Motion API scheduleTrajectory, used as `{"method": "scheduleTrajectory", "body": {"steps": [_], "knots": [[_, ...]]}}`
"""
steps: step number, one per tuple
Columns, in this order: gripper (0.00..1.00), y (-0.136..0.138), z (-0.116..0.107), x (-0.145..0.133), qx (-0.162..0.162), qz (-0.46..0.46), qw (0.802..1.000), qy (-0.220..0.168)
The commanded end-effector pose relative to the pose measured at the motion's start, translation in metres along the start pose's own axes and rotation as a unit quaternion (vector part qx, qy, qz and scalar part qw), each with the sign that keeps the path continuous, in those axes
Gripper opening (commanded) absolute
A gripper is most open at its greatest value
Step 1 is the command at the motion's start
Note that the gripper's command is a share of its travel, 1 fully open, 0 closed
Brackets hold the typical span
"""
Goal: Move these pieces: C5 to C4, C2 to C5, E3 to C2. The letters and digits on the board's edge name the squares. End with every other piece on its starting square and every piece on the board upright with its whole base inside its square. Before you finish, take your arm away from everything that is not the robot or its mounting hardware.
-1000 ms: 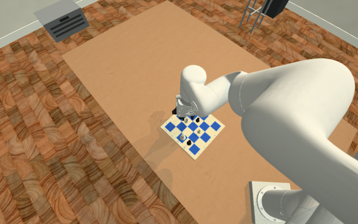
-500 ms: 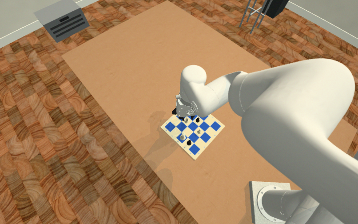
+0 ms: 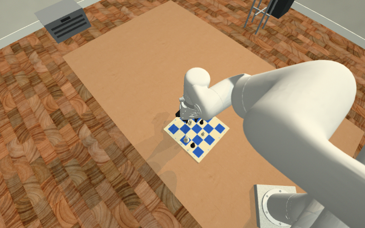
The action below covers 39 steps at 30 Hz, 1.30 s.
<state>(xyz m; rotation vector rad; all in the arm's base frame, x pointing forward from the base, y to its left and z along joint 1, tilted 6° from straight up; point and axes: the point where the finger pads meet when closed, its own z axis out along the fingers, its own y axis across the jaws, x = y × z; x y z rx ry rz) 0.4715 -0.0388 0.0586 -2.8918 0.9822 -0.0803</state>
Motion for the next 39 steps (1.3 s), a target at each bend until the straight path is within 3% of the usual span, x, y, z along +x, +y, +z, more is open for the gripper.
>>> {"method": "scheduleTrajectory", "body": {"steps": [1, 15, 39], "knots": [[0.37, -0.001, 0.006, 0.001, 0.001, 0.0, 1.0, 0.002], [0.37, -0.001, 0.026, 0.001, 0.001, 0.0, 1.0, 0.002], [0.37, -0.001, 0.027, 0.001, 0.001, 0.0, 1.0, 0.002]]}}
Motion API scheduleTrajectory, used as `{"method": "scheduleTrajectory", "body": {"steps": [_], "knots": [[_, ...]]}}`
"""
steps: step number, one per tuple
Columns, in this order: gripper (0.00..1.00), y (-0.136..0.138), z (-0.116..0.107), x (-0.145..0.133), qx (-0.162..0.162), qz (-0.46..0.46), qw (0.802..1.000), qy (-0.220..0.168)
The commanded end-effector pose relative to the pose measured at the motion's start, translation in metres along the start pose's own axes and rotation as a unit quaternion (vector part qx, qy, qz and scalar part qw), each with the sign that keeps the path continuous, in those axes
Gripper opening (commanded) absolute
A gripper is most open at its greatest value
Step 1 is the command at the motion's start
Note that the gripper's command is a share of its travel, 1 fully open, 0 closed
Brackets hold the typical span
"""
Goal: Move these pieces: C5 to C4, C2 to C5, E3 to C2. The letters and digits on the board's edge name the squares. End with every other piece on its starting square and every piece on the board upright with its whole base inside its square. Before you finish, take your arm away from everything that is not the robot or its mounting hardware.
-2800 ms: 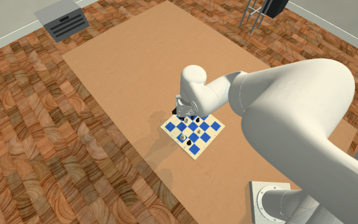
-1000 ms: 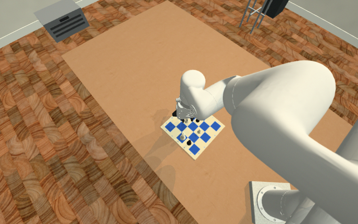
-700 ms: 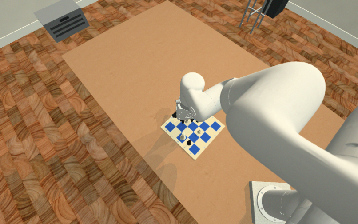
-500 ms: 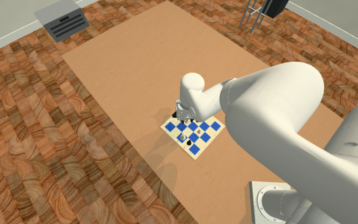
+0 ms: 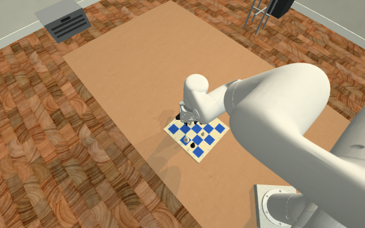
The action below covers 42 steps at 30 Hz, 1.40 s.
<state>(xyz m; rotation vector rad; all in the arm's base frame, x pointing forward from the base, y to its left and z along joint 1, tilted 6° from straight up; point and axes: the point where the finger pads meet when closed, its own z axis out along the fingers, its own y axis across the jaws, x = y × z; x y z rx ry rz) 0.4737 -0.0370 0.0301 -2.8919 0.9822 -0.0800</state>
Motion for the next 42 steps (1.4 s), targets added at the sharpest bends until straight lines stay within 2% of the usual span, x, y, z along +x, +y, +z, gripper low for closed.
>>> {"method": "scheduleTrajectory", "body": {"steps": [1, 15, 16, 42], "knots": [[0.37, -0.0009, -0.0014, 0.0013, 0.001, 0.0, 1.0, 0.002], [0.37, -0.0009, -0.0014, 0.0013, 0.001, 0.0, 1.0, 0.002], [0.0, -0.0009, -0.0014, 0.0013, 0.001, 0.0, 1.0, 0.002], [0.0, -0.0009, -0.0014, 0.0013, 0.001, 0.0, 1.0, 0.002]]}}
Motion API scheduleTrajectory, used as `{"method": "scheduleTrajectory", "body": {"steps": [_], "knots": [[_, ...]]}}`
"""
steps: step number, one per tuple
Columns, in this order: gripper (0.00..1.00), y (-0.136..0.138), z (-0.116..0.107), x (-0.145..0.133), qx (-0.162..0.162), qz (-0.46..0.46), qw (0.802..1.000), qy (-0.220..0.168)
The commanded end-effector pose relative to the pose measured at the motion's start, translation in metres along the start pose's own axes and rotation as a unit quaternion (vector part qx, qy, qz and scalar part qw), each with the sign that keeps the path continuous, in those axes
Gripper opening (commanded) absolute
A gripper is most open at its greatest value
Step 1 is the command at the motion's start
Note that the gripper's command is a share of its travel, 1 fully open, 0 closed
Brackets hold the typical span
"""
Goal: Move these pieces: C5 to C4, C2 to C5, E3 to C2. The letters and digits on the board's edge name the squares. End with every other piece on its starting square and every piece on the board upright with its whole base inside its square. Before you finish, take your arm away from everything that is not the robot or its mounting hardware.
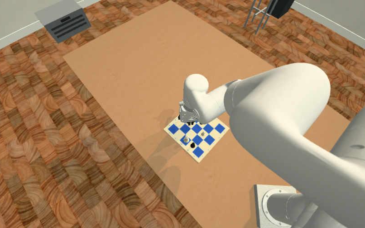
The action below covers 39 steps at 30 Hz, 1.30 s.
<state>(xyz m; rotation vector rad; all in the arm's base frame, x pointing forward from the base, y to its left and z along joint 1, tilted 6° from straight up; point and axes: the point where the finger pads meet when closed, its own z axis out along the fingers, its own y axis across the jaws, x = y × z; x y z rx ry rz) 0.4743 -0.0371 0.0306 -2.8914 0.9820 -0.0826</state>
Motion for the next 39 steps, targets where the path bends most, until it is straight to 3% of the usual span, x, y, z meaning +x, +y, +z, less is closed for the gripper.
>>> {"method": "scheduleTrajectory", "body": {"steps": [1, 13, 17, 26, 39], "knots": [[0.0, 0.0, -0.001, 0.001, 0.001, 0.0, 1.0, 0.001], [0.0, 0.0, -0.004, 0.001, 0.001, 0.0, 1.0, 0.001], [0.0, 0.0, -0.022, 0.001, 0.001, 0.0, 1.0, 0.001], [0.0, 0.0, -0.086, 0.001, 0.001, 0.0, 1.0, 0.001], [0.0, 0.0, -0.101, 0.001, 0.001, 0.0, 1.0, 0.001]]}}
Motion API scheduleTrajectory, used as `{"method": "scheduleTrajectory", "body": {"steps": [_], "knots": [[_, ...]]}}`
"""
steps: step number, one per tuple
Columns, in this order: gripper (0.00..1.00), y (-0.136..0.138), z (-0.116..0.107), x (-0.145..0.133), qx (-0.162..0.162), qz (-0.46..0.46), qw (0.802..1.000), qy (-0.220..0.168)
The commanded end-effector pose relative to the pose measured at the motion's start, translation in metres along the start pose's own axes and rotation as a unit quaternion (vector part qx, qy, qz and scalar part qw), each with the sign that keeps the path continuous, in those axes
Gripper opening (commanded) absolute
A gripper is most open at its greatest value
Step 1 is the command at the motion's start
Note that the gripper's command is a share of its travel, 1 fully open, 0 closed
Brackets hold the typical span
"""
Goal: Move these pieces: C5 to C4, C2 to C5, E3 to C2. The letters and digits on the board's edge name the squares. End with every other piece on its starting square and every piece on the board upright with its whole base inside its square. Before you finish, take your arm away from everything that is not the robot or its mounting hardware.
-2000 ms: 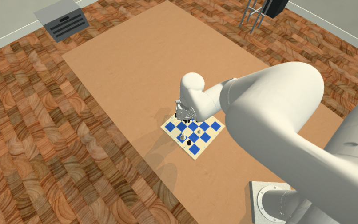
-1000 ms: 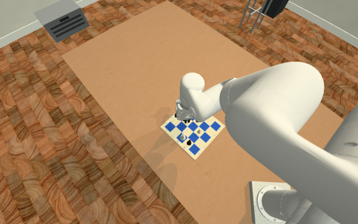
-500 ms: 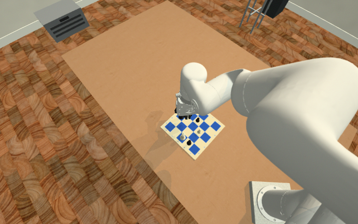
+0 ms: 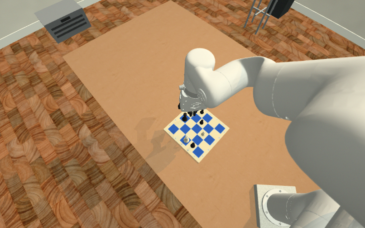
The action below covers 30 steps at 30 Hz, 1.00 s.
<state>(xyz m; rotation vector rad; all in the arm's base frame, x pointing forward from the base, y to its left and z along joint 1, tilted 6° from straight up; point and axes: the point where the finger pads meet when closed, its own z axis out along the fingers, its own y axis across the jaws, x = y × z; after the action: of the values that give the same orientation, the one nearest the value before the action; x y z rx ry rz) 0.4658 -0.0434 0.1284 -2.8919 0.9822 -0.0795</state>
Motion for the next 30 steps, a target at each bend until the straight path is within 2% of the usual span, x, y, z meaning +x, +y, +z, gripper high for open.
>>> {"method": "scheduleTrajectory", "body": {"steps": [1, 6, 9, 10, 11, 12, 13, 15, 30], "knots": [[0.0, -0.001, -0.003, 0.001, 0.001, 0.0, 1.0, 0.002], [0.0, 0.003, -0.004, -0.004, 0.001, 0.004, 1.0, 0.002], [0.0, 0.035, -0.007, -0.044, 0.001, 0.036, 0.999, 0.002], [0.0, 0.035, -0.007, -0.044, 0.001, 0.036, 0.999, 0.002], [0.0, 0.048, -0.006, -0.061, 0.001, 0.049, 0.999, 0.002], [0.0, 0.048, -0.006, -0.061, 0.001, 0.049, 0.999, 0.002], [0.0, 0.059, -0.005, -0.075, 0.001, 0.06, 0.998, 0.002], [0.0, 0.066, -0.003, -0.085, 0.001, 0.068, 0.998, 0.002], [0.0, 0.07, -0.002, -0.091, 0.001, 0.072, 0.997, 0.002]]}}
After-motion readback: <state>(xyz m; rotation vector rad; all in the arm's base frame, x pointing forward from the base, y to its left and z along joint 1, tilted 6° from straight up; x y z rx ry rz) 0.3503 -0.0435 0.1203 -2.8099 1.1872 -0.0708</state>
